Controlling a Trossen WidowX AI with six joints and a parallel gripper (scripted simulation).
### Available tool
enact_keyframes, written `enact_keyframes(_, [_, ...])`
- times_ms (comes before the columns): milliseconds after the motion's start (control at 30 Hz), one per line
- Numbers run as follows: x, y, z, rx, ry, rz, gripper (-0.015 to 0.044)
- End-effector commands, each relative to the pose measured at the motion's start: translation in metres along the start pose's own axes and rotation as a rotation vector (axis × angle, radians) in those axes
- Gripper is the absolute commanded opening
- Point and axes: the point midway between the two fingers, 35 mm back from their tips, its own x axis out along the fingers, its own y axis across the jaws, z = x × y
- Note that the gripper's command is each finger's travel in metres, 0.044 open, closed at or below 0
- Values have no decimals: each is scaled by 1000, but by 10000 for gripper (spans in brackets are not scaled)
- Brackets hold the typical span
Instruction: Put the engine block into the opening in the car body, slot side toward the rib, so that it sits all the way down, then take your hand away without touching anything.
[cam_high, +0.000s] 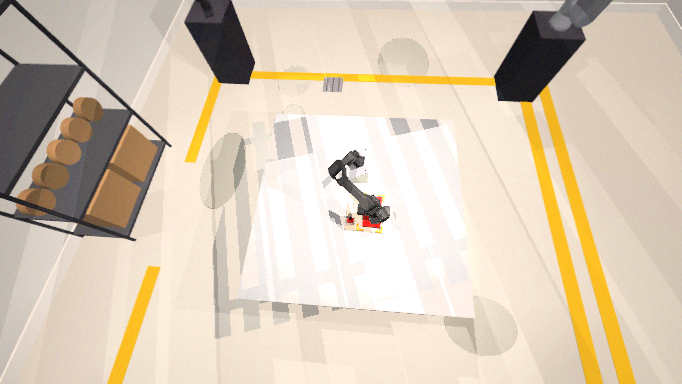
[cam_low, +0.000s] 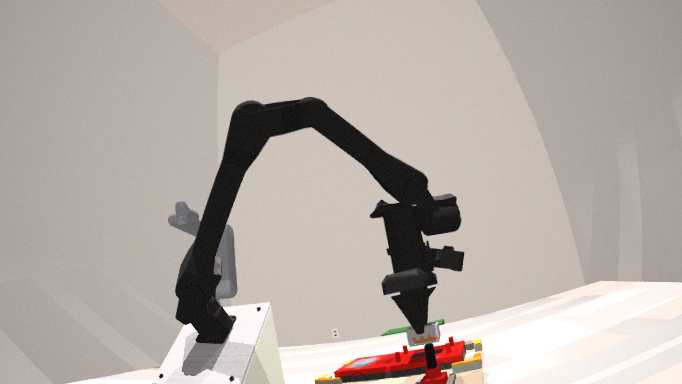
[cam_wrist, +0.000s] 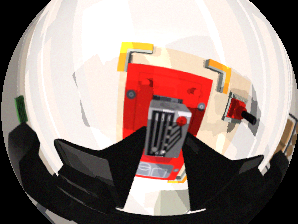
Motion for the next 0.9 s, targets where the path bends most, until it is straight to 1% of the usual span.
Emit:
enact_keyframes(0, [0, 1, 0, -118, 0, 4, 158])
enact_keyframes(233, [0, 0, 0, -68, 0, 4, 158])
enact_keyframes(533, [0, 1, 0, 187, 1, 4, 158])
enact_keyframes(733, [0, 1, 0, 159, 1, 4, 158])
enact_keyframes(867, [0, 1, 0, 80, 0, 4, 158])
